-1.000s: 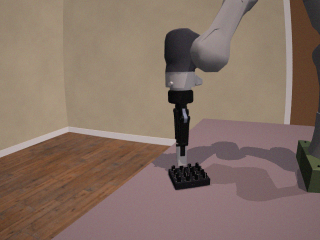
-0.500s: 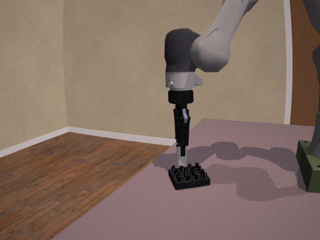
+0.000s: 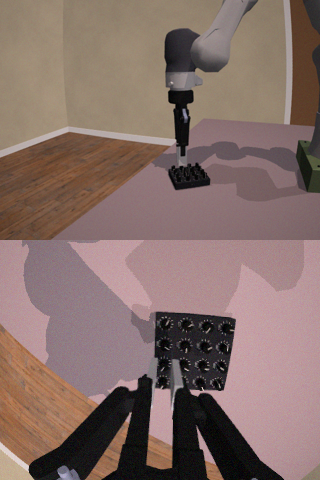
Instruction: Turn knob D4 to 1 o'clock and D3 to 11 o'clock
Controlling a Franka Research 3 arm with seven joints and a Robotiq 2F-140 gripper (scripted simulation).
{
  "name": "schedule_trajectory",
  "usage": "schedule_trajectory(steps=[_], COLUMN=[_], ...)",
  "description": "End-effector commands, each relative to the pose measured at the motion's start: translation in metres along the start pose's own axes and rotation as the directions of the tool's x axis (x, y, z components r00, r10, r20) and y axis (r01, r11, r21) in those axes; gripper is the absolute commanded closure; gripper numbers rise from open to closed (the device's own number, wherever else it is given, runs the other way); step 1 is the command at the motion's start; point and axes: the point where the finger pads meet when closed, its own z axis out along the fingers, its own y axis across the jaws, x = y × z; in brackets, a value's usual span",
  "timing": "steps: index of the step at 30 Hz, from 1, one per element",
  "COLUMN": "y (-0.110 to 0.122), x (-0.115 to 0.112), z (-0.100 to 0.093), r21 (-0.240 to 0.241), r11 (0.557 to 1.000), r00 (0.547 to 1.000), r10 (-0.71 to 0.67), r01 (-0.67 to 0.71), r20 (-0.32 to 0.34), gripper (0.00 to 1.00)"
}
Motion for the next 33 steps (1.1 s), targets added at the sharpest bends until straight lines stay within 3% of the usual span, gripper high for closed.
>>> schedule_trajectory(steps=[1, 33], y=[-0.0002, -0.0002], x=[-0.0008, -0.0008], z=[-0.0006, 0.0090], r21=[0.002, 0.002], r11=[1.000, 1.000], r00=[1.000, 1.000], r10=[0.003, 0.003], r01=[-0.003, -0.003], r20=[0.003, 0.003], gripper=[0.88, 0.88])
